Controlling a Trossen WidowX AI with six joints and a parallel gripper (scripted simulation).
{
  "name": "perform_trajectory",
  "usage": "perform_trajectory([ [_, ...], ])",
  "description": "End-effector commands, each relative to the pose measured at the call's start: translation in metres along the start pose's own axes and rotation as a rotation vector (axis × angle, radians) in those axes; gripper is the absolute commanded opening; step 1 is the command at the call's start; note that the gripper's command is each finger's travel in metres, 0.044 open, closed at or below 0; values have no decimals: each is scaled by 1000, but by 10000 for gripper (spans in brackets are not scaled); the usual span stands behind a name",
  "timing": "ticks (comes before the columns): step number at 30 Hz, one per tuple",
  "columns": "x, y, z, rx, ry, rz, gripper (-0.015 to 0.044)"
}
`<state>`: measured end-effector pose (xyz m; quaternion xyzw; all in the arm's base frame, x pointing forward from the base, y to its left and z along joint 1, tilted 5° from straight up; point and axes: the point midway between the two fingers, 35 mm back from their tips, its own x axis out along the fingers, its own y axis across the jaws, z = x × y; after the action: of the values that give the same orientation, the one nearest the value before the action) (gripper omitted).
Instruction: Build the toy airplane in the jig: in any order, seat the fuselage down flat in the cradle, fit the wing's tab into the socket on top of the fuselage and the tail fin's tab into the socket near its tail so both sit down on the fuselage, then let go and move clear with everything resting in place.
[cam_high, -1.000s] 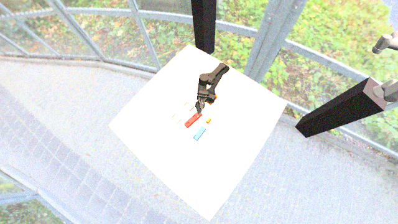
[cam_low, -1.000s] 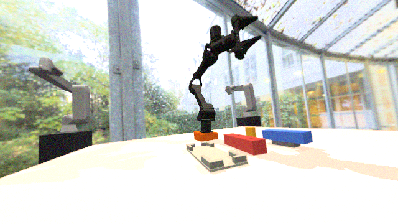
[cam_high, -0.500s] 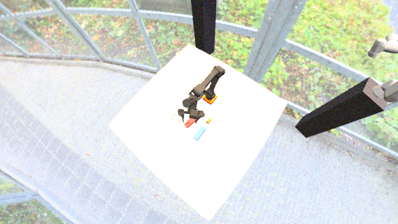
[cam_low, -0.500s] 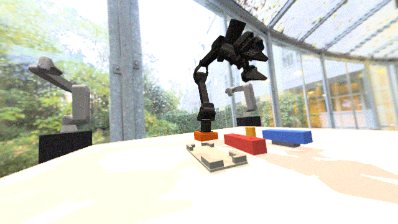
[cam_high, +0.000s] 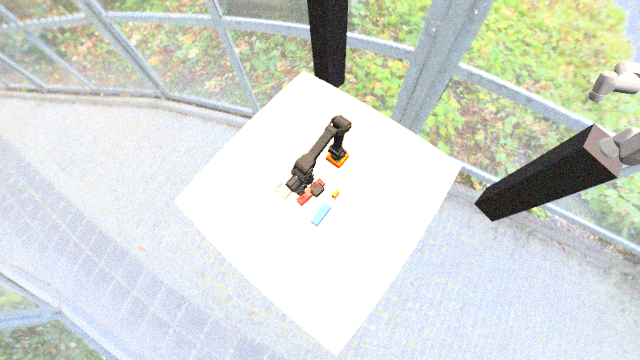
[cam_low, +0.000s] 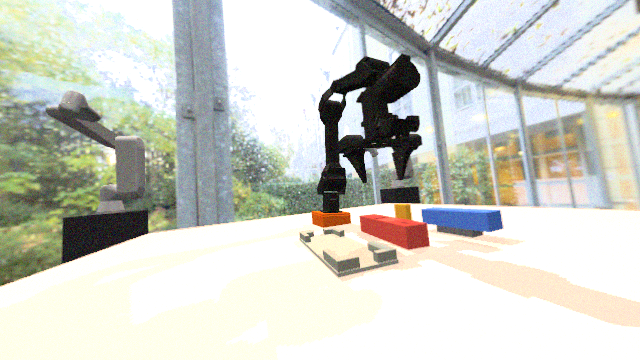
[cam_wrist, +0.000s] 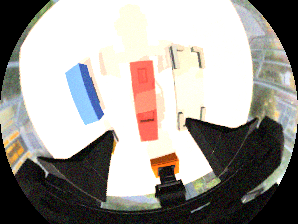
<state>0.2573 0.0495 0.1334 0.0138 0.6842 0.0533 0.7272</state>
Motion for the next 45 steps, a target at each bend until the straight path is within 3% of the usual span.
perform_trajectory([
  [1,0,-2,-1,26,13,-11,440],
  [7,51,-2,-1,26,13,-11,440],
  [45,112,-3,-2,26,14,-10,440],
])
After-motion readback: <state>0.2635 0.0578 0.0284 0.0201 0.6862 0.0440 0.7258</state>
